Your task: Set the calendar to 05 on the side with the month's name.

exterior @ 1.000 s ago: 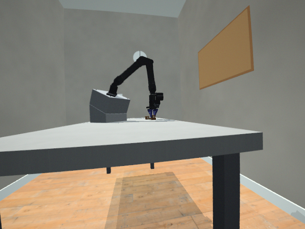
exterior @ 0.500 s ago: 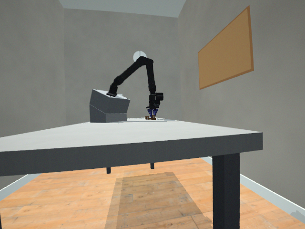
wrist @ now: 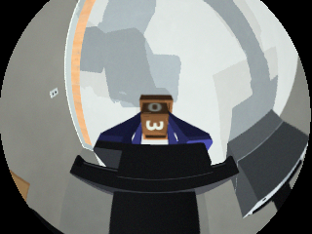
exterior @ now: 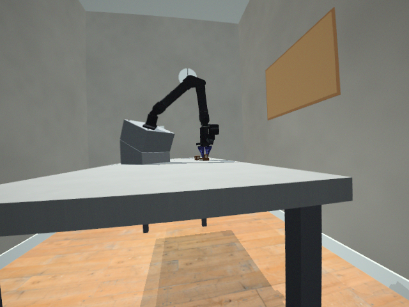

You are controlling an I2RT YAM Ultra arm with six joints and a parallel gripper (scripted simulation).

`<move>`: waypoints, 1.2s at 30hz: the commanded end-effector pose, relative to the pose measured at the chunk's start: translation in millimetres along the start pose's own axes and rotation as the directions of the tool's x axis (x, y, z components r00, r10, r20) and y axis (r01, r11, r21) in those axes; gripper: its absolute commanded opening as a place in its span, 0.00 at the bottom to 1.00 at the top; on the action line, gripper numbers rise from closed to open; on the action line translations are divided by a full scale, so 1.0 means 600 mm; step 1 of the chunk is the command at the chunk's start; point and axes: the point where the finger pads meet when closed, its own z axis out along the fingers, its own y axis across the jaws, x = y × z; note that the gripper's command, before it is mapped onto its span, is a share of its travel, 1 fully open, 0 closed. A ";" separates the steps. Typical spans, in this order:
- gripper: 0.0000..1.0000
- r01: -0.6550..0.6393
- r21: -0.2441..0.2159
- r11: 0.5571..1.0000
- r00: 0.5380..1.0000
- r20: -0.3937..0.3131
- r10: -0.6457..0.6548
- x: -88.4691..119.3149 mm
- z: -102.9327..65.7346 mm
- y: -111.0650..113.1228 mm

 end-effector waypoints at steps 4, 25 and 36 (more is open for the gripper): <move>0.27 0.000 -0.012 1.000 1.000 0.004 0.000 -0.002 -0.004 0.007; 0.47 0.000 -0.012 1.000 1.000 0.004 0.000 -0.002 -0.004 0.007; 0.47 0.000 -0.012 1.000 1.000 0.004 0.000 -0.002 -0.009 0.007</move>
